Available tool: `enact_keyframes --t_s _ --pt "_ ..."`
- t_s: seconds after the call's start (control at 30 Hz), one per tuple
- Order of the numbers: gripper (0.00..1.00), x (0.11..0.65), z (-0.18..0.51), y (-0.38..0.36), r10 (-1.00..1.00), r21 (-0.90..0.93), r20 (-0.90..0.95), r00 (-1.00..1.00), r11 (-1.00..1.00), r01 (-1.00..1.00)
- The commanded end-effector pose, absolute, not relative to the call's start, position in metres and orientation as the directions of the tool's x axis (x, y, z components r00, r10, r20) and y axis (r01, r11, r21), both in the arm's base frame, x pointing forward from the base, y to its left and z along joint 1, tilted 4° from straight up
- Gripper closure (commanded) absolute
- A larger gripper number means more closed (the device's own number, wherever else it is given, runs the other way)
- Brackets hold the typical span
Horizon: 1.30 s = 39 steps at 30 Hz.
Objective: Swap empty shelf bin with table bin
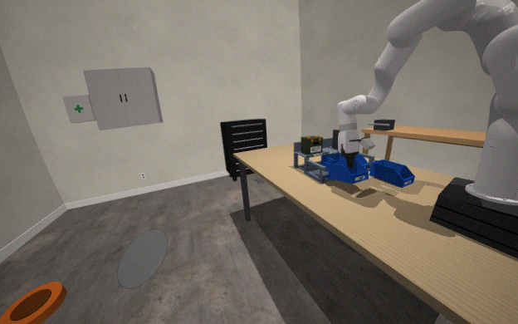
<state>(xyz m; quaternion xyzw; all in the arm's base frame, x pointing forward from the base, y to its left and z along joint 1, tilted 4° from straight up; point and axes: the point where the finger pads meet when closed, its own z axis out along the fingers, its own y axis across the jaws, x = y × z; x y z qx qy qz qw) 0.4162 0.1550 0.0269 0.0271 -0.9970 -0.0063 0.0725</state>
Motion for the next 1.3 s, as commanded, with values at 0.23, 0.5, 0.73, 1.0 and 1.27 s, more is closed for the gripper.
enact_keyframes --t_s 0.23,0.5,0.73,1.0,1.27 --pt "1.0 0.431 0.029 0.156 -0.055 0.018 0.14 -0.989 0.998 -0.053" --pt "1.0 0.439 0.03 0.157 -0.055 0.018 0.14 -0.989 0.998 -0.053" --pt "1.0 0.447 0.03 0.157 -0.055 0.018 0.14 -0.989 0.998 -0.053" --pt "1.0 0.454 0.03 0.157 -0.055 0.018 0.14 -0.989 0.998 -0.053" --pt "1.0 0.462 0.031 0.158 -0.055 0.018 0.14 -0.989 0.998 -0.053"
